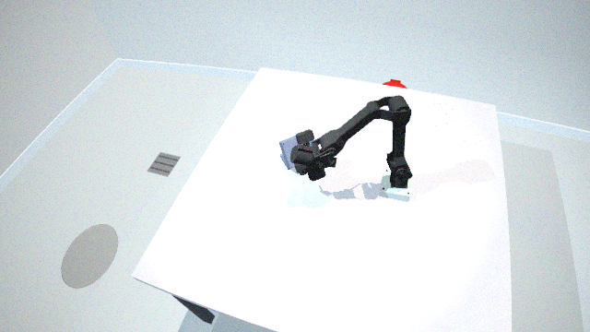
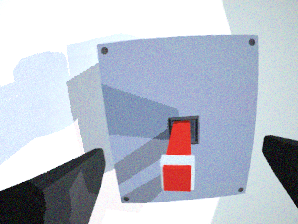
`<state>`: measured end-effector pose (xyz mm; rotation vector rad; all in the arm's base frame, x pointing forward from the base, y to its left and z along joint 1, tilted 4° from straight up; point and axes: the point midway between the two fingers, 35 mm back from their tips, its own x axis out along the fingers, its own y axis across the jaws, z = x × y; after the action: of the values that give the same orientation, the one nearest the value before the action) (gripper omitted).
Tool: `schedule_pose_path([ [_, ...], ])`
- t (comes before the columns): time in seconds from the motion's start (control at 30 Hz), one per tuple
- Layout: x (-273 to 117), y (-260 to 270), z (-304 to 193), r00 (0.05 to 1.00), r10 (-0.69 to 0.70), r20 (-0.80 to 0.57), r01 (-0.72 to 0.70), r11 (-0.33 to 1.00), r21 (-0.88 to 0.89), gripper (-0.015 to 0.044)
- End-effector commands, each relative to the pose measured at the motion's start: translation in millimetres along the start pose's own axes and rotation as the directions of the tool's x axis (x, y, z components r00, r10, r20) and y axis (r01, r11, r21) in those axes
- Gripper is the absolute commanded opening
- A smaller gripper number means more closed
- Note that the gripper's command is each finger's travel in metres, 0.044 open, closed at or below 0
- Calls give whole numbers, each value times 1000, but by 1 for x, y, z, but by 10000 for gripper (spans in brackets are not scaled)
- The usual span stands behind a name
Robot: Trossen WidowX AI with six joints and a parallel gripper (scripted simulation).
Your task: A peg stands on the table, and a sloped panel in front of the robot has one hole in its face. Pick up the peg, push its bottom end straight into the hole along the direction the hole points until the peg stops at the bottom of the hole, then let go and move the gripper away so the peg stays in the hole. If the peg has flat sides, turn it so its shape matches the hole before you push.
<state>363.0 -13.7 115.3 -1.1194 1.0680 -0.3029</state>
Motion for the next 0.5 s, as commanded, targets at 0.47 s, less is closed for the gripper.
schedule_pose_path([
  [0.47, -28, 2, 3, 1000, 4, 0, -4, 1000, 4, 440],
])
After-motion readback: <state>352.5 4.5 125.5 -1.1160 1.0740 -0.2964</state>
